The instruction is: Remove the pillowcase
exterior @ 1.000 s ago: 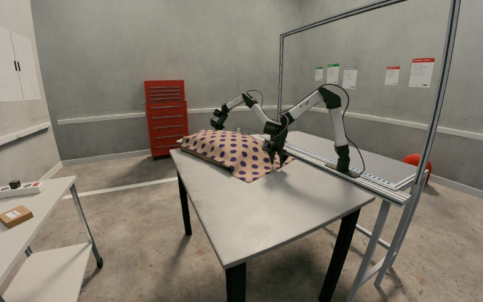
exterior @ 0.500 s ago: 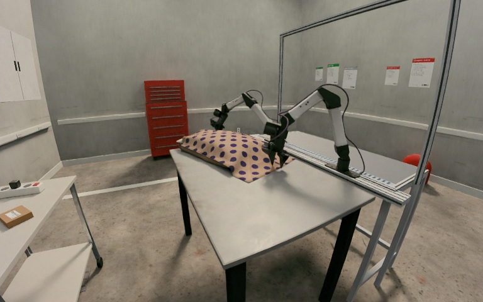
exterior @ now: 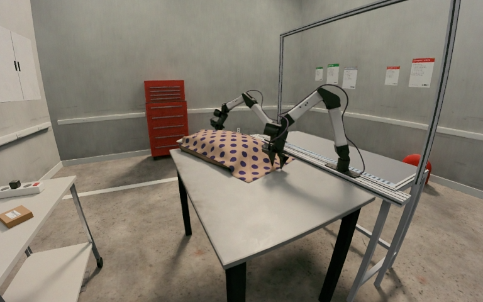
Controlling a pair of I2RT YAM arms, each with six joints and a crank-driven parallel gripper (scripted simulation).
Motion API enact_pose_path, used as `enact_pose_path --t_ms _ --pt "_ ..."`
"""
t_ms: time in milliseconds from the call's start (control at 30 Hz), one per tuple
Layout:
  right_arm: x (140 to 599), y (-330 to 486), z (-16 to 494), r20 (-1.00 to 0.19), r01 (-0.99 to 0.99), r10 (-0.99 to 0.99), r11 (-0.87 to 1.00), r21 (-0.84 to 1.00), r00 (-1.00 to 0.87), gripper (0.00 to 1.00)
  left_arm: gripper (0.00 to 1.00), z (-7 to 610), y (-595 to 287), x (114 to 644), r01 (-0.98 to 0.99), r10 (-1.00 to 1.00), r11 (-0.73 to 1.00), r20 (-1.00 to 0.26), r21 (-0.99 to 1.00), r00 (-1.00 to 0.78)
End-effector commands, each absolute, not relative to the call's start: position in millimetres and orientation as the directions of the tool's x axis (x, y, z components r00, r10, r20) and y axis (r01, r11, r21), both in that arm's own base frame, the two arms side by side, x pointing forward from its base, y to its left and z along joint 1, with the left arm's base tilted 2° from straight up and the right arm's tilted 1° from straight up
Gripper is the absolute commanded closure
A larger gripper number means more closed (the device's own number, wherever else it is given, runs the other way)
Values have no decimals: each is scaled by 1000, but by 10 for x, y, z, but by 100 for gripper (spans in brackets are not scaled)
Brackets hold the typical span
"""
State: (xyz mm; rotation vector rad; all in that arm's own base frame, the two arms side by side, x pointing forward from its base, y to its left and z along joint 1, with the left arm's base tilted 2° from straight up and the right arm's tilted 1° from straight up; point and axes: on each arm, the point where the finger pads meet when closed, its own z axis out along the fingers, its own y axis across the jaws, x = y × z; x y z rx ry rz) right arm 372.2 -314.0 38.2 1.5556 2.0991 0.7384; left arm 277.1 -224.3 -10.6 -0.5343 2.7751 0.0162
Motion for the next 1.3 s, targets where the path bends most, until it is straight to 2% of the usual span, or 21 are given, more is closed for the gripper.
enact_pose_path --t_ms 0,433,733,767,933,967,1033,1067,1200,1233,1267 --pt "3816 -3144 601 -81 707 953 272 653 -291 99 37 -62 -2312 2878 -365 -370 927 -335 -80 -866" --pt "3816 -3144 601 -81 707 953 272 653 -291 99 37 -299 -2133 2599 -355 -338 935 -261 20 -904" --pt "3816 -3144 601 -81 707 953 272 653 -291 99 37 -307 -2131 2594 -356 -338 934 -259 22 -905" --pt "3816 -3144 601 -81 707 953 272 653 -291 99 42 -331 -2122 2570 -365 -346 931 -255 28 -903" --pt "3816 -3144 601 -81 707 953 272 653 -291 99 46 -323 -2139 2601 -367 -350 930 -260 17 -900" --pt "3816 -3144 601 -81 707 953 272 653 -291 99 51 -329 -2134 2596 -367 -350 930 -259 19 -900" --pt "3816 -3144 601 -81 707 953 272 653 -291 99 51 -330 -2137 2599 -367 -350 930 -260 17 -900" --pt "3816 -3144 601 -81 707 953 272 653 -291 99 55 -330 -2137 2599 -367 -350 930 -260 17 -900" --pt "3816 -3144 601 -81 707 953 272 653 -291 99 55 -330 -2136 2598 -365 -348 931 -260 18 -901" --pt "3816 -3144 601 -81 707 953 272 653 -291 99 60 -305 -2148 2626 -365 -350 931 -265 9 -899" --pt "3816 -3144 601 -81 707 953 272 653 -291 99 60 -330 -2120 2581 -362 -344 932 -256 26 -903"
